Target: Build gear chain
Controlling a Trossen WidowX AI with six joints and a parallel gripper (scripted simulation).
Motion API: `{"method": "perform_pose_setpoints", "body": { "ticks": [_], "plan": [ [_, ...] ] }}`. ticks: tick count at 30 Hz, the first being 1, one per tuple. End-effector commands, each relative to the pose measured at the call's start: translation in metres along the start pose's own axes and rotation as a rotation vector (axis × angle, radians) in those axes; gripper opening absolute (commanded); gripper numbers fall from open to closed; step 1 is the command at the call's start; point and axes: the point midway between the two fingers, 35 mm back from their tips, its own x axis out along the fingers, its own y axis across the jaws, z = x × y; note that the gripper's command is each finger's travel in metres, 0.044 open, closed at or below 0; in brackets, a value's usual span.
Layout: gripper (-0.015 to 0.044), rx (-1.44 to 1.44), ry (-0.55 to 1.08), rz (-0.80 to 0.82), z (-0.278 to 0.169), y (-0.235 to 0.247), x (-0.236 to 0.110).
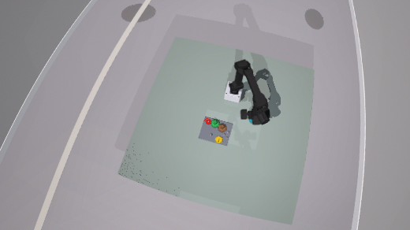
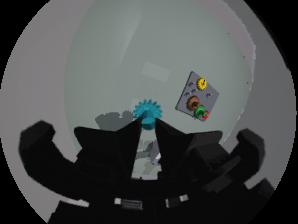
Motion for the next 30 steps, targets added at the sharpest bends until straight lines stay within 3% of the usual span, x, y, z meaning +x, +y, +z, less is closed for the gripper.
{"method": "perform_pose_setpoints", "body": {
  "ticks": [1, 30],
  "plan": [
    [0.0, -0.002, 0.007, 0.001, 0.0, -0.003, 0.0],
    [0.0, 0.043, 0.004, -0.004, 0.033, -0.058, 0.028]
  ]
}}
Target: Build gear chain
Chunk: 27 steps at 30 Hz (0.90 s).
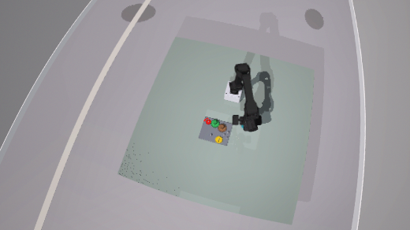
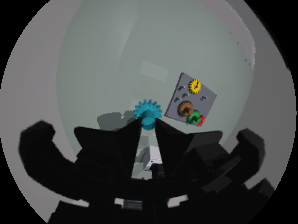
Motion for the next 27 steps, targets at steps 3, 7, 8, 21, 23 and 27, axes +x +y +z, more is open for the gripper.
{"method": "perform_pose_setpoints", "body": {
  "ticks": [3, 7, 8, 21, 23, 27],
  "plan": [
    [0.0, -0.002, -0.001, 0.003, 0.007, -0.011, 0.006],
    [0.0, -0.005, -0.001, 0.002, 0.011, -0.019, 0.01],
    [0.0, -0.004, -0.001, 0.002, 0.012, -0.021, 0.011],
    [0.0, -0.01, 0.0, -0.001, 0.023, -0.05, 0.023],
    [0.0, -0.012, -0.001, -0.001, 0.025, -0.055, 0.025],
    [0.0, -0.016, -0.001, -0.002, 0.027, -0.064, 0.029]
  ]
}}
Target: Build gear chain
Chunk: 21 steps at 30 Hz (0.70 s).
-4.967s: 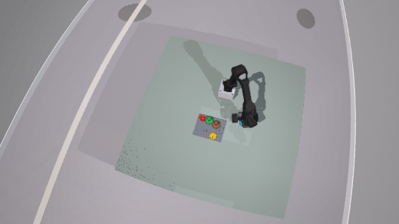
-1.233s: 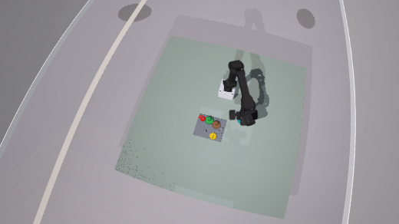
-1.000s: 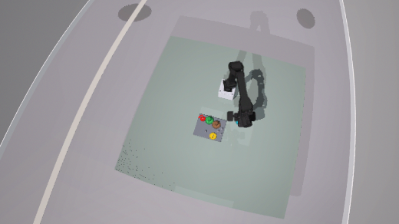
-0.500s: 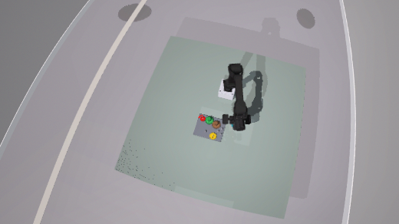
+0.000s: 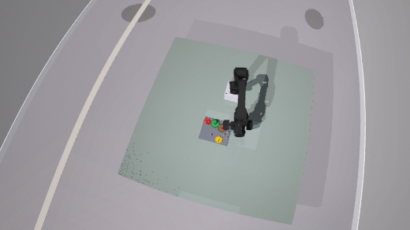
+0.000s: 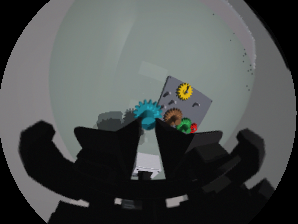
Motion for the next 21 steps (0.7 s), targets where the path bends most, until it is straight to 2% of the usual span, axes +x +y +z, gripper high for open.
{"method": "perform_pose_setpoints", "body": {
  "ticks": [1, 21],
  "plan": [
    [0.0, -0.007, -0.003, 0.003, 0.003, -0.008, 0.004],
    [0.0, -0.024, -0.004, -0.001, 0.011, -0.057, 0.023]
  ]
}}
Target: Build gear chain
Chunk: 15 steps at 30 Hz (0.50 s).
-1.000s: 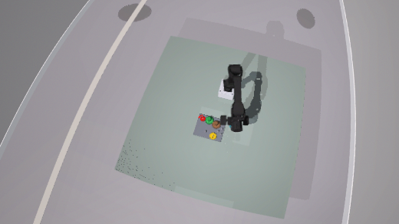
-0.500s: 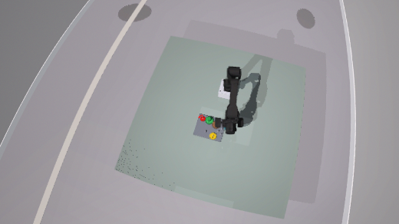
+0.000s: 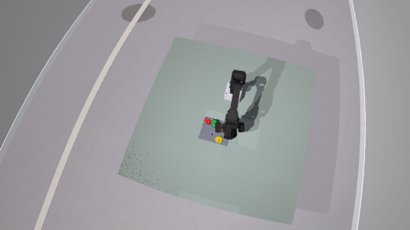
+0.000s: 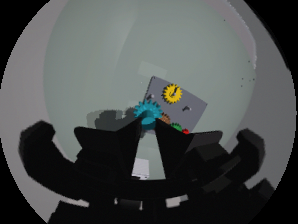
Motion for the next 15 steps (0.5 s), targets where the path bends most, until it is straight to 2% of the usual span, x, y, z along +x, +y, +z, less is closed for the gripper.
{"method": "perform_pose_setpoints", "body": {
  "ticks": [1, 15],
  "plan": [
    [0.0, -0.008, -0.003, 0.002, 0.001, -0.009, 0.004],
    [0.0, -0.02, -0.006, 0.0, 0.001, -0.031, 0.011]
  ]
}}
